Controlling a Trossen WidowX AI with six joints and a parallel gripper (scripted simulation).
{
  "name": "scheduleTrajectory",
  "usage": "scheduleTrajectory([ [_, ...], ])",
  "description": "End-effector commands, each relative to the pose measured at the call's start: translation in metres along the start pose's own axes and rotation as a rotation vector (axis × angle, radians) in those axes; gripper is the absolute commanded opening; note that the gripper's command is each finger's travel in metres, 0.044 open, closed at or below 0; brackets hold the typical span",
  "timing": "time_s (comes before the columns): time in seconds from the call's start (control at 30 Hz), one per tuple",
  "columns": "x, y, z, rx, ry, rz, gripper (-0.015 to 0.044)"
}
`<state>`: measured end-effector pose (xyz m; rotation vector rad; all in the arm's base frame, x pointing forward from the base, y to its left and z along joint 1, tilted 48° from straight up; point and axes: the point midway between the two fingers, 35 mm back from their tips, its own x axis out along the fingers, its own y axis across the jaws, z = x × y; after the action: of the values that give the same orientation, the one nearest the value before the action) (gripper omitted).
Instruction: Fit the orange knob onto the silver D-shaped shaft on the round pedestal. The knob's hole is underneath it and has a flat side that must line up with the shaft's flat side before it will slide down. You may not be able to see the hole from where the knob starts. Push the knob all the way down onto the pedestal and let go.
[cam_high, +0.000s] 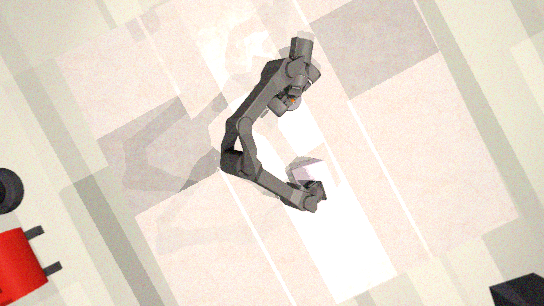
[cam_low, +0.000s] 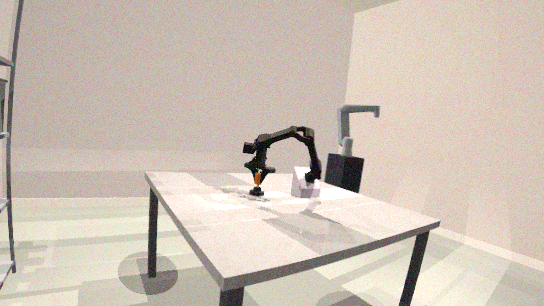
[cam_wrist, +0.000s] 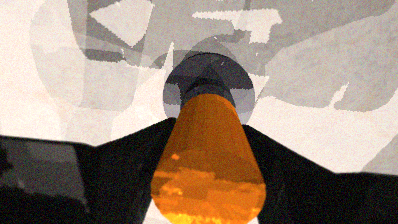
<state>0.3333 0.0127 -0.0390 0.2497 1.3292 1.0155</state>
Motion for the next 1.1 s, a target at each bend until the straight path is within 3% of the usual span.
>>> scheduleTrajectory([
  [0.0,0.0002,0.0004,0.0012,-0.001,-0.004,0.0,0.0],
  [0.33,-0.0044,0.002,0.0022,-0.01,-0.004,0.0,0.0],
  [0.57,-0.0039,0.0006,0.0017,-0.21,-0.004,0.0,0.0],
  [1.07,0.0002,0.0004,0.0006,-0.21,-0.004,0.0,0.0],
])
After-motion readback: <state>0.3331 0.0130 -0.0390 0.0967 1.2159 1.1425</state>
